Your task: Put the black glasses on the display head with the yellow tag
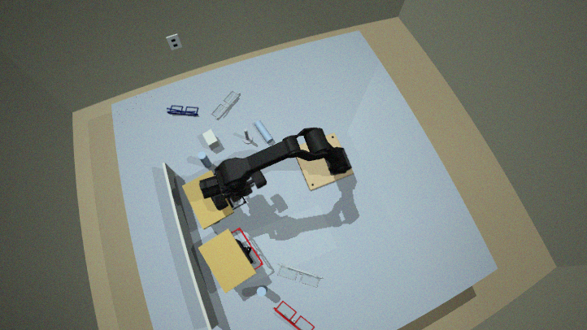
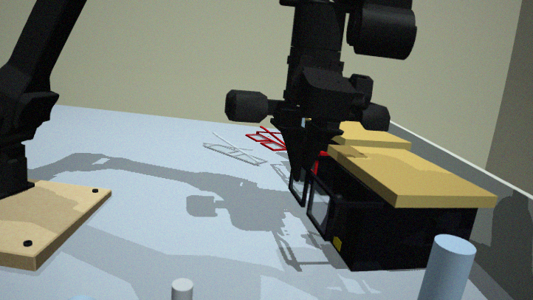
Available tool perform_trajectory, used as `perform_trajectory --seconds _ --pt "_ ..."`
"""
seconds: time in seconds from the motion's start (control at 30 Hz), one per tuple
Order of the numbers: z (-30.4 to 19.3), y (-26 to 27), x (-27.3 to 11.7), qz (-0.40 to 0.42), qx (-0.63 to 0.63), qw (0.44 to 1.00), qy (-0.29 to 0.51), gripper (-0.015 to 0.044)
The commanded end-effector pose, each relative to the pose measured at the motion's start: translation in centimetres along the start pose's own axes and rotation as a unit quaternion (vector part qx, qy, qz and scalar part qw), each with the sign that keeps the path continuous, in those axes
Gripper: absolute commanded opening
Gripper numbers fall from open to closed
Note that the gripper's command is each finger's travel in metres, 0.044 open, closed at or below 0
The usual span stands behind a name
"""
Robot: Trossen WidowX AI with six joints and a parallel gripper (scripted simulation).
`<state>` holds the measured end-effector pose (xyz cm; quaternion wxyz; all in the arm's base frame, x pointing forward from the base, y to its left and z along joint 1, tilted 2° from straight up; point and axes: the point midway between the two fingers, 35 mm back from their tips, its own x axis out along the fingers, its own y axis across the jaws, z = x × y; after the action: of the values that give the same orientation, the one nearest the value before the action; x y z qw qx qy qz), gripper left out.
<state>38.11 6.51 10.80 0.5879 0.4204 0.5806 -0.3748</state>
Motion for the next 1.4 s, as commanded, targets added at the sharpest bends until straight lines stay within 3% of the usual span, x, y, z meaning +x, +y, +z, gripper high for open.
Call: perform_trajectory --seconds 0.0,1.37 --pt "0.1 0.7 0.4 -0.005 0.002 1.000 -0.001 0.0000" --pt "0.1 1.8 0.6 -0.004 0.002 1.000 -0.001 0.0000"
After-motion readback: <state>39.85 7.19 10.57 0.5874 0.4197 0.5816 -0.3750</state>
